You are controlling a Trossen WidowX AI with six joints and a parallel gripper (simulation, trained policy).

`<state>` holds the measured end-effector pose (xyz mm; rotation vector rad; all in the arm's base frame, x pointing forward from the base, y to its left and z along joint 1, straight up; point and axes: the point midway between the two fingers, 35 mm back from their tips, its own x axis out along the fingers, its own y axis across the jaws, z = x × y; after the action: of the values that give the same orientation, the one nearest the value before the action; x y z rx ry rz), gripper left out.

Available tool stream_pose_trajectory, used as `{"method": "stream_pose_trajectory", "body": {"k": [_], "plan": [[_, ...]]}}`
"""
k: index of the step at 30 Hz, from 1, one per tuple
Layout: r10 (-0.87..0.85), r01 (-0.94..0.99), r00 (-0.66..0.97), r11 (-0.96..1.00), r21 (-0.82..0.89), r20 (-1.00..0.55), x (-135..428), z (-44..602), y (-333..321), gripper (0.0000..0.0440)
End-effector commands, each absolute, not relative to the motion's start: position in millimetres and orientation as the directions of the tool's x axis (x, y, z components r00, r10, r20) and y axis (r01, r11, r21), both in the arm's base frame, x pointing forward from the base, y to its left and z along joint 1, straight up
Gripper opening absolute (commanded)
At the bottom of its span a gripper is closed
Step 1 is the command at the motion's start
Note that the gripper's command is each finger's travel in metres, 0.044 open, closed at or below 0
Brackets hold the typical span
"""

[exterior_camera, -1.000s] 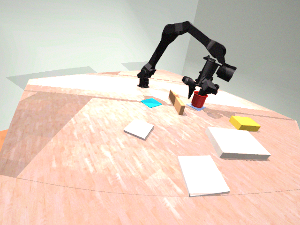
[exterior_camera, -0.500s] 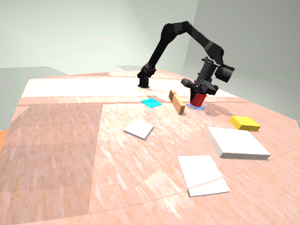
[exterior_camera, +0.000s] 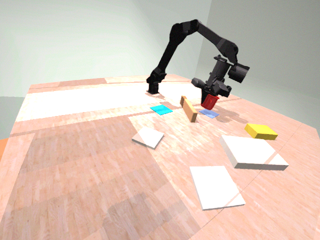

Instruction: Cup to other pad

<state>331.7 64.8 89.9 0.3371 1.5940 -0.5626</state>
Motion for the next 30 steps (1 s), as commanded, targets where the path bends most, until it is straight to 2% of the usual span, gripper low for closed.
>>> {"method": "stream_pose_trajectory", "body": {"k": [1,14,30], "plan": [[-0.102,0.557,-0.093,0.819,-0.137,-0.990,329.5,105.8,60.8,0.0001],[-0.080,0.649,-0.035,0.756,-0.083,-0.996,325.6,152.1,39.9,0.0000],[-0.085,0.743,0.037,0.669,-0.030,-0.996,326.4,176.9,-0.4,0.0000]]}}
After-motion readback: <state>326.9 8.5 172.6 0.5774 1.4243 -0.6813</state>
